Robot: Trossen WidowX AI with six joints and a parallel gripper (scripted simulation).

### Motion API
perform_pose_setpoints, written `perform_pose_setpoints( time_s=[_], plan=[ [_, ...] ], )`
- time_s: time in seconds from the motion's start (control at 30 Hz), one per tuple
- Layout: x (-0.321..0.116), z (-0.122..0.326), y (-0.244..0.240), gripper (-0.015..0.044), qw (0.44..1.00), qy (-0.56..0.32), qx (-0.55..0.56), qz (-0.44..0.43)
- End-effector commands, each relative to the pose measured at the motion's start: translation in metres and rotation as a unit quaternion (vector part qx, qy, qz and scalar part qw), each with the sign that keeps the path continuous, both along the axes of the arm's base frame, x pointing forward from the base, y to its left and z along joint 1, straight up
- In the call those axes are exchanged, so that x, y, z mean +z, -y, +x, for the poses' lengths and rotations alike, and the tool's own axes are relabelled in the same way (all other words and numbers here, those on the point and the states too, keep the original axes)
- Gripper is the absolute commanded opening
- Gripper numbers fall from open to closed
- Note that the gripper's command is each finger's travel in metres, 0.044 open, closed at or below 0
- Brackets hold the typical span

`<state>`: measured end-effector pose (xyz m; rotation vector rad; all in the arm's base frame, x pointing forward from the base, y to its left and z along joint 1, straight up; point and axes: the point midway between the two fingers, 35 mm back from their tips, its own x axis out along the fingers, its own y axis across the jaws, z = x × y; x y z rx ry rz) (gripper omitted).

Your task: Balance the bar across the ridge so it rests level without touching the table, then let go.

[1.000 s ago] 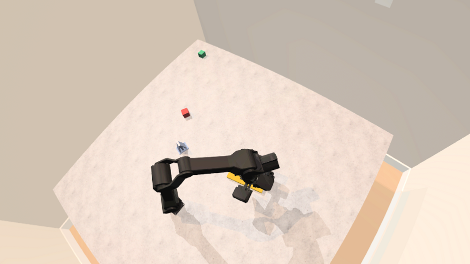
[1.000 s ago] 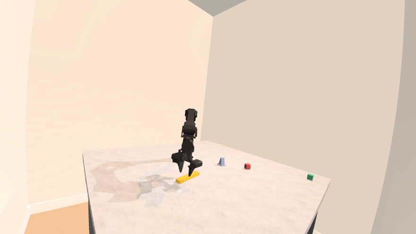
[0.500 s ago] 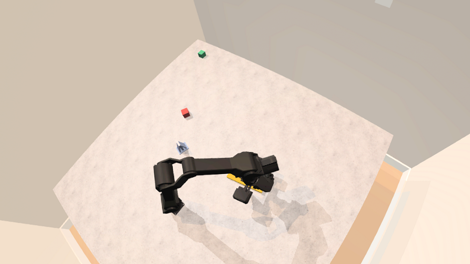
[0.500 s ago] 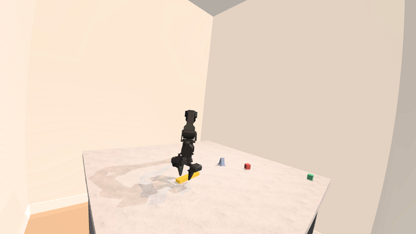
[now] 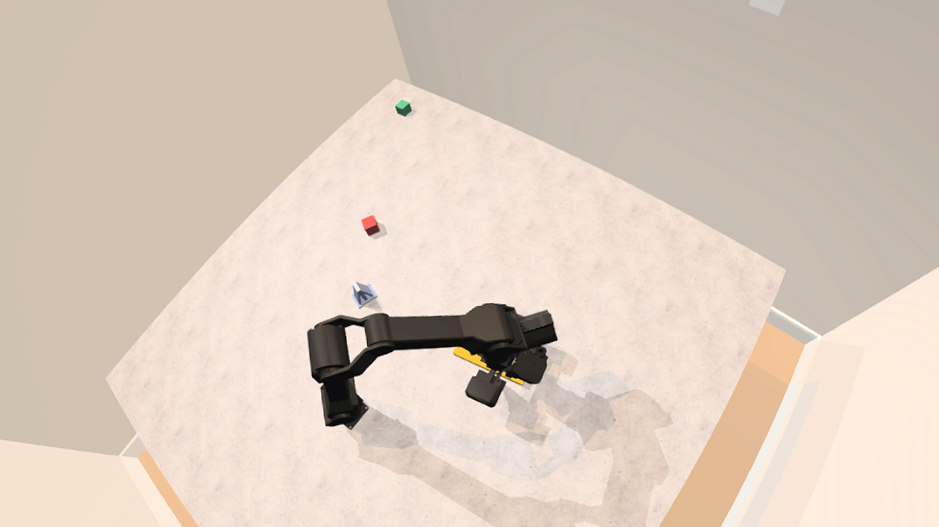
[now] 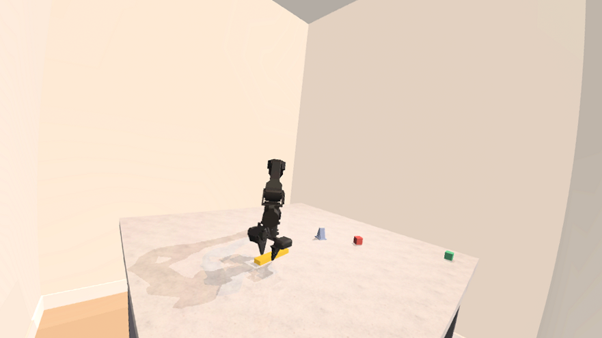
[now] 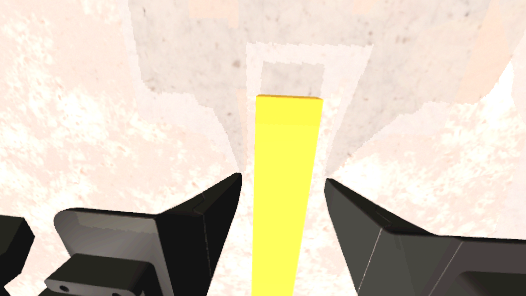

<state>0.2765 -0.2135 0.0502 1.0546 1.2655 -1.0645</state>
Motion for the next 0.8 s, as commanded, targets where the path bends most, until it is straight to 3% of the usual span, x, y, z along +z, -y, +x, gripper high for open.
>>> perform_pose_setpoints(
  time_s=[0.0, 0.27, 0.4, 0.77],
  plan=[
    [0.0, 0.0, 0.0, 0.0184, 1.0, 0.0, 0.0, 0.0],
    [0.0, 0.0, 0.0, 0.0111, 1.0, 0.0, 0.0, 0.0],
    [0.006, 0.001, 0.001, 0.0006, 1.0, 0.0, 0.0, 0.0],
    [0.035, 0.003, 0.002, 0.0, 1.0, 0.001, -0.001, 0.001]
  ],
)
